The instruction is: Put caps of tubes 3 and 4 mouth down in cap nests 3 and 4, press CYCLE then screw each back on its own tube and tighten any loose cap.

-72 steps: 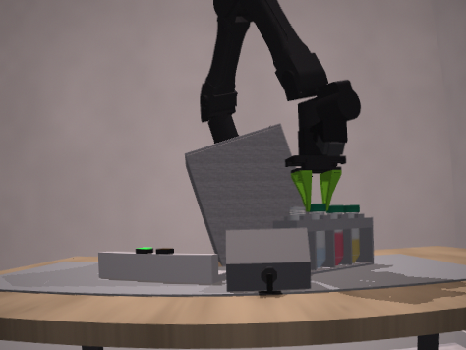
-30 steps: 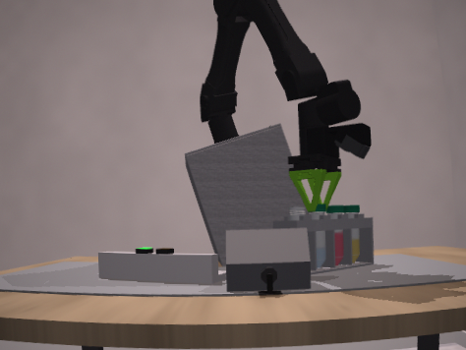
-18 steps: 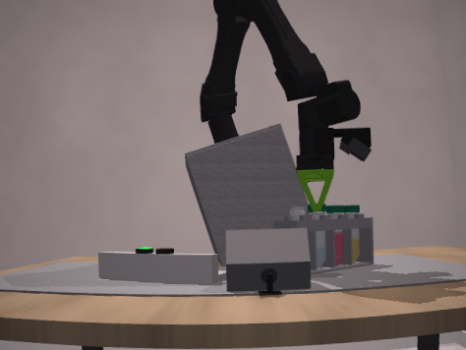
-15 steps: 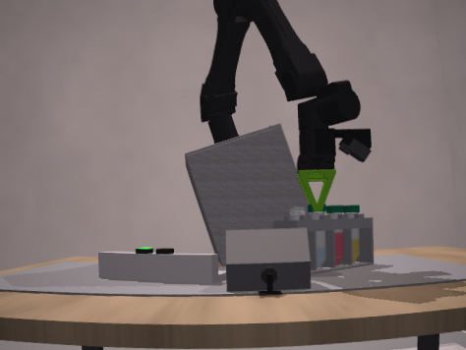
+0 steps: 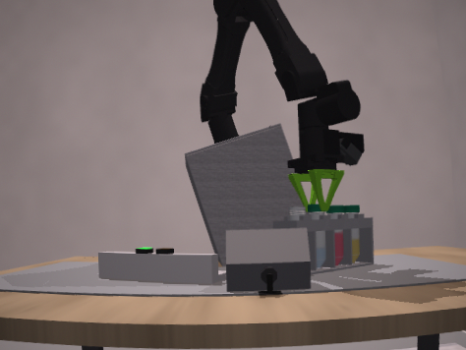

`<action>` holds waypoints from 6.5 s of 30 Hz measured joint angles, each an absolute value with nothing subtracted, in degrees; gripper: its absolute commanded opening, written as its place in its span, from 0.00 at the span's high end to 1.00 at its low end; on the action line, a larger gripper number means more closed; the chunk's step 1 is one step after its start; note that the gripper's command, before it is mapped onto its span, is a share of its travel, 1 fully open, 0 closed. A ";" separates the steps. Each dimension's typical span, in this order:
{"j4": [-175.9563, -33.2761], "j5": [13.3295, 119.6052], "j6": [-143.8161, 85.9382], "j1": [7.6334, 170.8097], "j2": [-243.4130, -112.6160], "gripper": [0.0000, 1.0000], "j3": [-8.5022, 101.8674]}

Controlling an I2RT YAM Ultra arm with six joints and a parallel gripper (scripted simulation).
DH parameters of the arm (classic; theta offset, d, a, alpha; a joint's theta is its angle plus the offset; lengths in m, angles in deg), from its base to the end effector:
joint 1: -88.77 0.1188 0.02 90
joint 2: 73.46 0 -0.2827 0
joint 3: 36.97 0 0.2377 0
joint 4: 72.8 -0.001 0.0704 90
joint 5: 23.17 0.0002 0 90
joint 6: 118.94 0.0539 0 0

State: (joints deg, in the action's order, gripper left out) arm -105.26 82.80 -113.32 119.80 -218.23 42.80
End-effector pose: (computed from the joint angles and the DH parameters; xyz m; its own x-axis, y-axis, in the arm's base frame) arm 0.2945 0.1610 -0.0547 0.4405 -0.8516 0.2842 -0.8971 -0.4298 0.1025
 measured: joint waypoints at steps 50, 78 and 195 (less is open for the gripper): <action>-105.19 82.80 -76.97 119.80 -218.25 1.00 42.80; -104.98 82.88 -6.13 119.78 -218.34 1.00 42.73; -104.93 82.82 -76.27 119.75 -218.25 1.00 42.62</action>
State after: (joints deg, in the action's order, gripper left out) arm -104.93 82.82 -76.27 119.75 -218.25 42.62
